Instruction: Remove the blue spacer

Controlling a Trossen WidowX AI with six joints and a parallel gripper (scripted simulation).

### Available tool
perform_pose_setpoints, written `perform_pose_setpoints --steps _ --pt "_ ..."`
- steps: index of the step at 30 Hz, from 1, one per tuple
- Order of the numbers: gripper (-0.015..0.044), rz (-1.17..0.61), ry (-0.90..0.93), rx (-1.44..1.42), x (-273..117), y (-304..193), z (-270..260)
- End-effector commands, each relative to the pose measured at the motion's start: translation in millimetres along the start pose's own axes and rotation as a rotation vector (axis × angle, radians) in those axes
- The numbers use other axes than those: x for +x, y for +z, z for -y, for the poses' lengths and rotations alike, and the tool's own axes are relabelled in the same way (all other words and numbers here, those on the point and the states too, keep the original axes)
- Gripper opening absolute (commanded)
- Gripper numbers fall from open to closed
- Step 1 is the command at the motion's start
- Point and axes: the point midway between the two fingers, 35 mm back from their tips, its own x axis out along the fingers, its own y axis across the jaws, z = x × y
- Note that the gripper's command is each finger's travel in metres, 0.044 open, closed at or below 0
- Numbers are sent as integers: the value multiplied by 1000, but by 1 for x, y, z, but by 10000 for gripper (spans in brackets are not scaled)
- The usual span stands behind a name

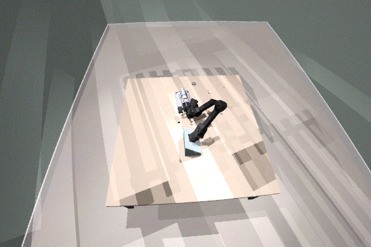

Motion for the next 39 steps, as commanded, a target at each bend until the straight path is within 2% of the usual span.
perform_pose_setpoints --steps 1,39 --pt "0 -1 -1 2 -1 1 0" --pt "0 -1 -1 2 -4 4 1"
